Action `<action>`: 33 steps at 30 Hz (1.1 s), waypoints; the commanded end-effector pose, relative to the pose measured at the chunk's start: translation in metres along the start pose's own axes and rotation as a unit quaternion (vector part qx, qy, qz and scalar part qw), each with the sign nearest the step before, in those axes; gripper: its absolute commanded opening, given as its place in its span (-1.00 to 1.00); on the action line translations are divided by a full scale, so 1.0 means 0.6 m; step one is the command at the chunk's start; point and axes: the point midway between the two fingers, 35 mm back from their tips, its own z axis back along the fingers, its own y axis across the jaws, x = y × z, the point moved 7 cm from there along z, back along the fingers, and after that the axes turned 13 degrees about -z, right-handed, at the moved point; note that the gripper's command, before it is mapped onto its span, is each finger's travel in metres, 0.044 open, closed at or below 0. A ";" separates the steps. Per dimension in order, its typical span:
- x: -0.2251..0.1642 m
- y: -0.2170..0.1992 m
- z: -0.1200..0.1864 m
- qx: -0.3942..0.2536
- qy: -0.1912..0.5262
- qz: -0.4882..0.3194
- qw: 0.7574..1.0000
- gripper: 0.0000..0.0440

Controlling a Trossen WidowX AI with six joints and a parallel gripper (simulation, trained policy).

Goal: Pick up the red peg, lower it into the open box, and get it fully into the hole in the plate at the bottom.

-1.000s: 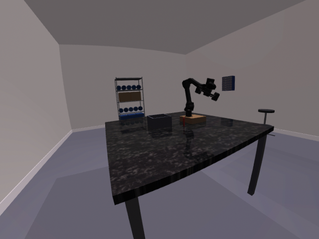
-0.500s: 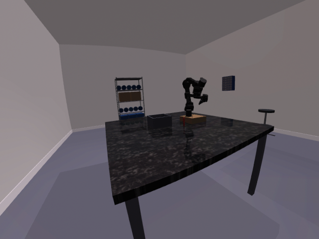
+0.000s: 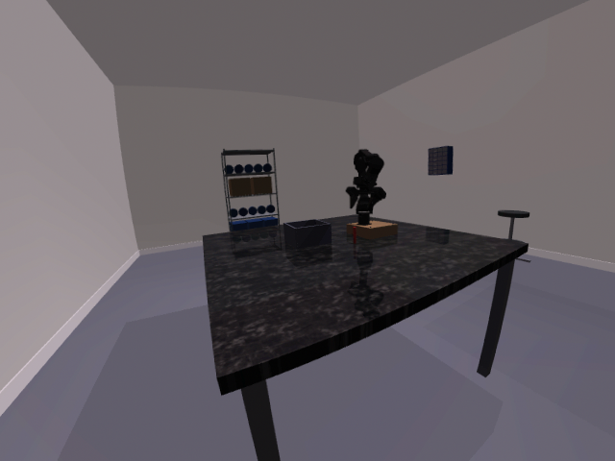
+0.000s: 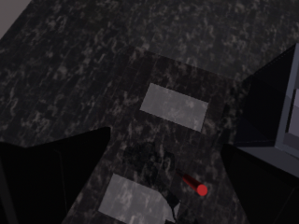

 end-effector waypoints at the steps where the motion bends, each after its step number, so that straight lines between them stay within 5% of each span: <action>1: -0.001 -0.014 -0.005 -0.023 0.028 -0.034 0.999 1.00; 18: -0.021 -0.083 -0.042 -0.176 0.172 -0.228 0.942 1.00; 33: -0.039 -0.099 -0.095 -0.236 0.212 -0.306 0.898 0.99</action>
